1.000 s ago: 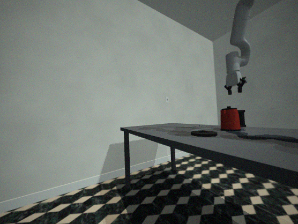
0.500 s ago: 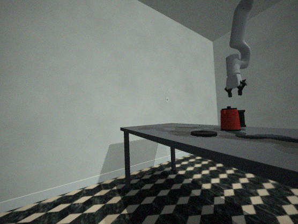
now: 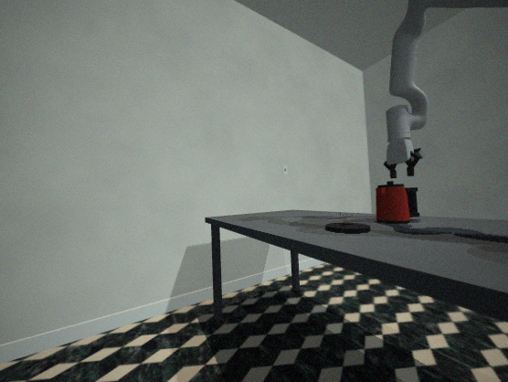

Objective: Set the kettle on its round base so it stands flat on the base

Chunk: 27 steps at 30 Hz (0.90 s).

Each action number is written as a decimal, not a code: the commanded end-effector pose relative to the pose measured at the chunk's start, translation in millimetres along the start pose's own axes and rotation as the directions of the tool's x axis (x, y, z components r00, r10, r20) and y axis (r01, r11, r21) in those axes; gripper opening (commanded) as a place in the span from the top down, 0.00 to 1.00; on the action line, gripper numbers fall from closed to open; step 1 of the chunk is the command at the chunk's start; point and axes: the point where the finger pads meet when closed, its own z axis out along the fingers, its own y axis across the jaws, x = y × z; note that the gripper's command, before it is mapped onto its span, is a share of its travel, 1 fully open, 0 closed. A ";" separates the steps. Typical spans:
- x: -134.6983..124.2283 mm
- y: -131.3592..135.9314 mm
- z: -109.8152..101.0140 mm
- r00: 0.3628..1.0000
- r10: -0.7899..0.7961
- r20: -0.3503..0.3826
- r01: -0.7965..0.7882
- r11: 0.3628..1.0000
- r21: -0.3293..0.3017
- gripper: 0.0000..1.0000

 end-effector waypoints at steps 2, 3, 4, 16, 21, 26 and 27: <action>0.2 -2.5 17.8 1.000 0.000 0.001 0.000 1.000 0.004 0.19; 0.2 -2.5 21.4 1.000 0.000 0.001 0.000 1.000 0.004 0.19; 0.2 -2.5 24.8 1.000 0.000 0.001 0.000 1.000 0.004 0.19; 0.1 -2.6 42.4 1.000 0.000 0.001 0.000 1.000 0.004 0.19; 0.1 -2.6 43.0 1.000 0.000 0.001 0.000 1.000 0.004 0.19; 0.1 -2.6 43.0 1.000 0.000 0.001 0.000 1.000 0.004 0.19; 0.1 -2.6 43.0 1.000 0.000 0.001 0.000 1.000 0.004 0.19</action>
